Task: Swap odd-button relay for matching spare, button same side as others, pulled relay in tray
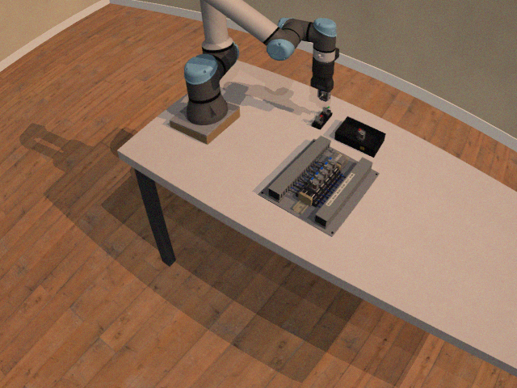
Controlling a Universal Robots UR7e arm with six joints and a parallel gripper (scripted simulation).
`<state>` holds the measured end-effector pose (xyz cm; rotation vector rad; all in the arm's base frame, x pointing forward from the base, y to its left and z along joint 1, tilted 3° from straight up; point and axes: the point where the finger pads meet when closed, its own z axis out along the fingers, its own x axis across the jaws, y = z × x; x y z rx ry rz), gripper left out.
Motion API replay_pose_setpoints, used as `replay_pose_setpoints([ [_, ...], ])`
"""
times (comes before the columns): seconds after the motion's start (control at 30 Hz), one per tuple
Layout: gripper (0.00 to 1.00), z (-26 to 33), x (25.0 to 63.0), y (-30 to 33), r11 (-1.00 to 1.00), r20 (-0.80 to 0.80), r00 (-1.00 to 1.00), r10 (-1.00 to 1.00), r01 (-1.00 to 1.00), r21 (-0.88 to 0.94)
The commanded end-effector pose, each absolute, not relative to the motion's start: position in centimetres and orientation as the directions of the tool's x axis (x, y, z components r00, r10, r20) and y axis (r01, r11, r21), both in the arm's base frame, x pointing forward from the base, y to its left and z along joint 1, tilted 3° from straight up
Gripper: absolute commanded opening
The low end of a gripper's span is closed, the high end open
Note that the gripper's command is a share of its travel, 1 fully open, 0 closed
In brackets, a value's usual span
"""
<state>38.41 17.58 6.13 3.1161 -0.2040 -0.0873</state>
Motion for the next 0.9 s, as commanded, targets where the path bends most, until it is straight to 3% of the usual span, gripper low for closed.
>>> replay_pose_setpoints([
  [0.0, 0.00, 6.26, 38.44, 17.58, -0.991, -0.054, 0.990, -0.131, -0.130, 0.021],
  [0.87, 0.00, 5.72, 38.42, 17.58, -0.991, -0.054, 0.990, -0.131, -0.130, 0.021],
])
